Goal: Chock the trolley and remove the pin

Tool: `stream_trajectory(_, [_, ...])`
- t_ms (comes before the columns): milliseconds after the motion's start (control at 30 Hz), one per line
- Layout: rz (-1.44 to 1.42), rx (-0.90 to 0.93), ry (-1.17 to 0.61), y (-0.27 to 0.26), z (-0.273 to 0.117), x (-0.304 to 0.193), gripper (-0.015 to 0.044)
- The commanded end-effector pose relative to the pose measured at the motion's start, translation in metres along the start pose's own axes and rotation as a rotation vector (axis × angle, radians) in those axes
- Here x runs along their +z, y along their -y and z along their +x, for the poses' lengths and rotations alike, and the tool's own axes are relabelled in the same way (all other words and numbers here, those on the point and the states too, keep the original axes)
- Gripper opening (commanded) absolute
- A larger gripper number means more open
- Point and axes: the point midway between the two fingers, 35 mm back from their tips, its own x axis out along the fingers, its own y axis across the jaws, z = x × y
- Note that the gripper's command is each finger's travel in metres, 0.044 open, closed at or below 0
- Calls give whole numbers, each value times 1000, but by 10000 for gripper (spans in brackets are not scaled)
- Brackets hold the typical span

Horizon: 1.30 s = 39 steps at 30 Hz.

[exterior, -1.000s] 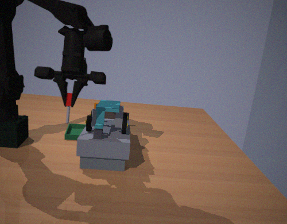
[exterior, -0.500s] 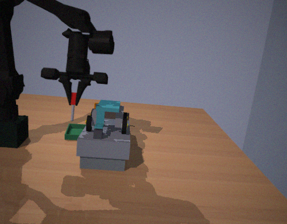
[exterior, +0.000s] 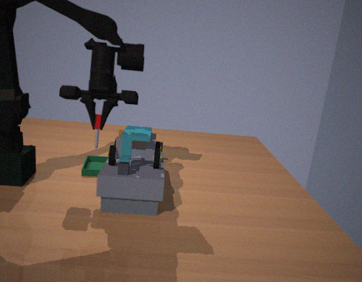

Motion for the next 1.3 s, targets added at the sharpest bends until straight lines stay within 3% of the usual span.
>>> stream_trajectory(0, [4, 8, 0, -1, -1, 16, 0])
stream_trajectory(1267, [3, 9, 12, -7, -18, 147, 0])
